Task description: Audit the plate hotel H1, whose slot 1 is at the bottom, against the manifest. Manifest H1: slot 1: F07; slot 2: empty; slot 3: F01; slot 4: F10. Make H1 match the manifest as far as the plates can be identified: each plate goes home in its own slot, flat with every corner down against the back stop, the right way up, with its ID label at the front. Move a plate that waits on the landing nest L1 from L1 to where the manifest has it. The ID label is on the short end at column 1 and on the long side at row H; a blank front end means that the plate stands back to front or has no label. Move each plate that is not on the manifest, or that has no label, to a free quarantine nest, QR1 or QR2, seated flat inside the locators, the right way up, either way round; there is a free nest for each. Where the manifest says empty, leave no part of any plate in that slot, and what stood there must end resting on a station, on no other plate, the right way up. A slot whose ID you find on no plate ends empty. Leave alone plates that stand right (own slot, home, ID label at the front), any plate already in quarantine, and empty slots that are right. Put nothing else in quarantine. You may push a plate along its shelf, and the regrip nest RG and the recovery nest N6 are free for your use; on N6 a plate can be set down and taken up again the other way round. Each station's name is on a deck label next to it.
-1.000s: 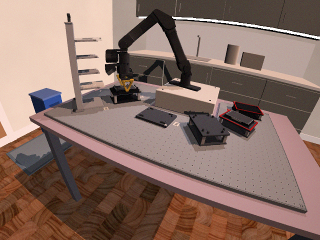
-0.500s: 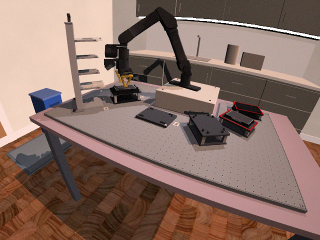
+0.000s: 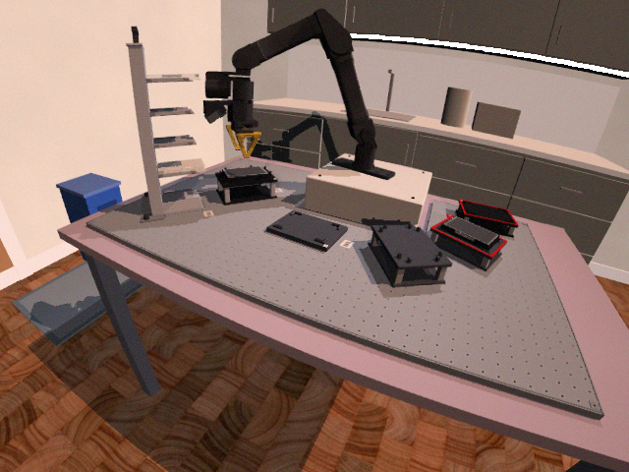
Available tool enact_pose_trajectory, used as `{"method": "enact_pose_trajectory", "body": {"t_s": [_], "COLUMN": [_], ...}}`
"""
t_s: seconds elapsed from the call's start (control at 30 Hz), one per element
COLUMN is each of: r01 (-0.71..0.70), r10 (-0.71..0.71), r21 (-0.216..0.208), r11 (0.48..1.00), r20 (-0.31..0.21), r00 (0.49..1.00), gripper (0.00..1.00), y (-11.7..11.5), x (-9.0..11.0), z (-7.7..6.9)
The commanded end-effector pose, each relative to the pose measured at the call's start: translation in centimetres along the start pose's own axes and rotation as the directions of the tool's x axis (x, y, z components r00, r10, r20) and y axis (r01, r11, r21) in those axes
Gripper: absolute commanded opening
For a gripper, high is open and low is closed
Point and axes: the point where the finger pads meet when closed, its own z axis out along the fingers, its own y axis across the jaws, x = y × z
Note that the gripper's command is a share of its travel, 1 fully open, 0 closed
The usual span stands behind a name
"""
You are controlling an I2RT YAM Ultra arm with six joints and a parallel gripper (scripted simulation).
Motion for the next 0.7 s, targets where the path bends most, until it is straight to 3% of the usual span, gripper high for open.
{"method": "enact_pose_trajectory", "body": {"t_s": [0.0,0.23,0.67], "r01": [0.0,0.0,0.0], "r10": [0.0,0.0,0.0], "r21": [-0.005,-0.005,-0.005], "r11": [1.0,1.0,1.0], "r20": [-0.014,-0.014,-0.014], "r00": [1.0,1.0,1.0], "gripper": [1.0,1.0,1.0], "y": [0.1,0.2,0.2], "x": [0.5,0.6,0.5], "z": [-0.6,-1.1,-4.6]}}
